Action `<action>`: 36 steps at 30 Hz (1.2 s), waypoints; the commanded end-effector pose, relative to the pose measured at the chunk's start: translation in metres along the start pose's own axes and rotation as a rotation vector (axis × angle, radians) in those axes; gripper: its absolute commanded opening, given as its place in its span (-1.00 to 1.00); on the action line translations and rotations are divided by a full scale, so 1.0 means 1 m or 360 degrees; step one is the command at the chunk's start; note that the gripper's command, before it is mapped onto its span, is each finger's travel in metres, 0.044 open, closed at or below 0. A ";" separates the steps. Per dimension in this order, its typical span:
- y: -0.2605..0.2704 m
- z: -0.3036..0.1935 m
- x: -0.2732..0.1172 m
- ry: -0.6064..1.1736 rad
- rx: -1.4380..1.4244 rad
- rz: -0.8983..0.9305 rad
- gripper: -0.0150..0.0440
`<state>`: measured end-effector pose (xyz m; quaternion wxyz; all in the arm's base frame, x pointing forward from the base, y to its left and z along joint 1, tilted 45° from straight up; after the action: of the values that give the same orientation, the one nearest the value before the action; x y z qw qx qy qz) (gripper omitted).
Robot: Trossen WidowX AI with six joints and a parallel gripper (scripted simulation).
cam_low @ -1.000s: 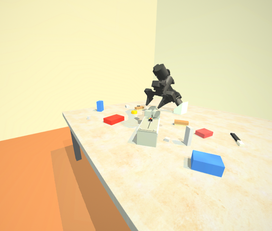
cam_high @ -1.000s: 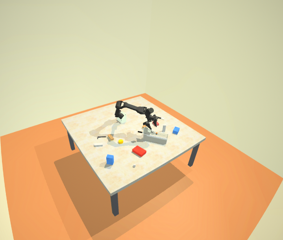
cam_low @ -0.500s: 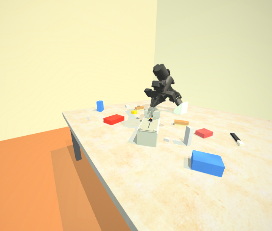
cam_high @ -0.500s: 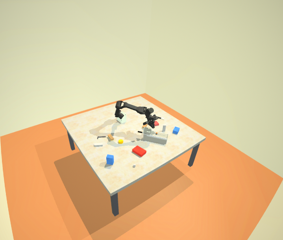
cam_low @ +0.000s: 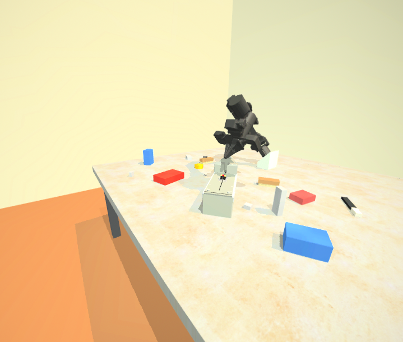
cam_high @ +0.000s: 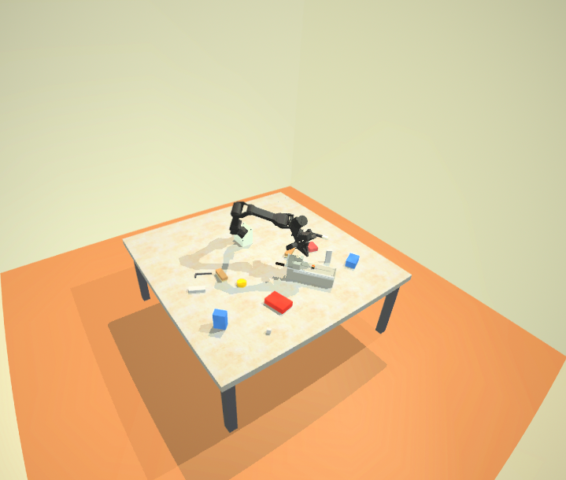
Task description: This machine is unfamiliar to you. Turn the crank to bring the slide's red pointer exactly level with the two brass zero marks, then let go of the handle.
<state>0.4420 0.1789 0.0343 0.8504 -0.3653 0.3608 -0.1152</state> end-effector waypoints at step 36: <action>0.000 0.000 0.000 0.0000 0.0000 0.0000 -0.25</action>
<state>0.4420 0.1788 0.0344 0.8503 -0.3655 0.3607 -0.1155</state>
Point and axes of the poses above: the point midway between the two fingers, 35 mm back from their tips, its own x axis out along the fingers, its own y axis across the jaws, z = x × y, the point moved 4 cm from there along -x, back along the fingers, and after that the axes turned 1 degree about x, right-handed, at the moved point
